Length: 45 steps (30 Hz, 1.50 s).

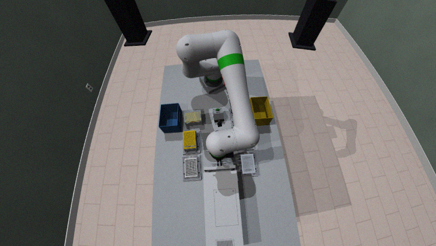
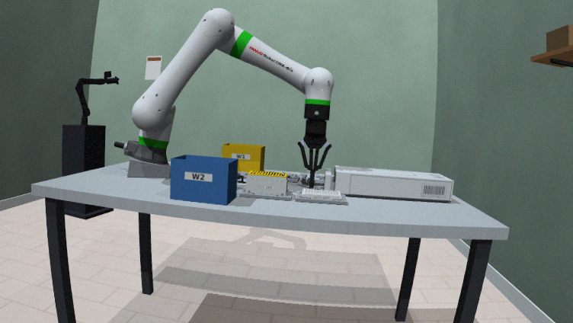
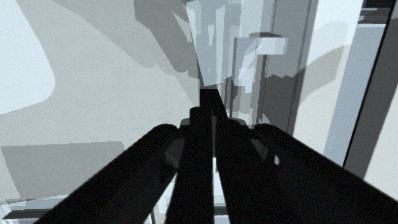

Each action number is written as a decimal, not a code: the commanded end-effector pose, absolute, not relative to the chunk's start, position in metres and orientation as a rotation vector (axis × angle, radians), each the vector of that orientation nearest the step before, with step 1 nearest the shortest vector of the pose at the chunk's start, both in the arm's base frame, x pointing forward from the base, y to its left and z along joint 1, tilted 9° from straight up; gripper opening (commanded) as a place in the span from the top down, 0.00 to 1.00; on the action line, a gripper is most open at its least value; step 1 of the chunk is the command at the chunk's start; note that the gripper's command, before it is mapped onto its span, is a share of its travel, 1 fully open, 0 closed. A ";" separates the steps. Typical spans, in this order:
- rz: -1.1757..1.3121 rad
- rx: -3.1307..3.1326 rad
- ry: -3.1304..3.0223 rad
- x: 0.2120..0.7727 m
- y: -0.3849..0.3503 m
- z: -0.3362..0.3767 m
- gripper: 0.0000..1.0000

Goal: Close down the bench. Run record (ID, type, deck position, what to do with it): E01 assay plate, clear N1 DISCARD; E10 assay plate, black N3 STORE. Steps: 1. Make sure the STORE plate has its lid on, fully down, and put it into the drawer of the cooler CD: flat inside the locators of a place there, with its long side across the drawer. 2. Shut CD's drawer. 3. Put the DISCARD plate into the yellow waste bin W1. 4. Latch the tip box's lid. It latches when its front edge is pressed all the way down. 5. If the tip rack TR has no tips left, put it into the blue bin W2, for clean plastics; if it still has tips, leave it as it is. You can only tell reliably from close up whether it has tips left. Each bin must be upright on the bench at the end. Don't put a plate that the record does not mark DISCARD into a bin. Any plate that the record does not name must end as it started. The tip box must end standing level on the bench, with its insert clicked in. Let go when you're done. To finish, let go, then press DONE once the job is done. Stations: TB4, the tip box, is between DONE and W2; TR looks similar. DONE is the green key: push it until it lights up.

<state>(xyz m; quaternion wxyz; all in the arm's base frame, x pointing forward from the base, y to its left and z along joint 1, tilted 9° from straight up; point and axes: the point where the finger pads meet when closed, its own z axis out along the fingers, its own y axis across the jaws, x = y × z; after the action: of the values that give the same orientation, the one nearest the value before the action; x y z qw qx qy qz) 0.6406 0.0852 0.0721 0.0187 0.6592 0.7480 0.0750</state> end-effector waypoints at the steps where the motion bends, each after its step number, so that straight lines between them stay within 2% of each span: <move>1: 0.235 2.045 2.321 0.642 0.085 0.073 0.90; 16: 0.235 2.045 2.321 0.645 0.086 0.074 0.90; 45: 0.235 2.045 2.321 0.613 0.082 0.069 0.90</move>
<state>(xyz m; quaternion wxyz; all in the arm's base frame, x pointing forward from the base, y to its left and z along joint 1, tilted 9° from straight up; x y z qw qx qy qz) 0.6144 0.0820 0.0685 0.0186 0.6592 0.7480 0.0750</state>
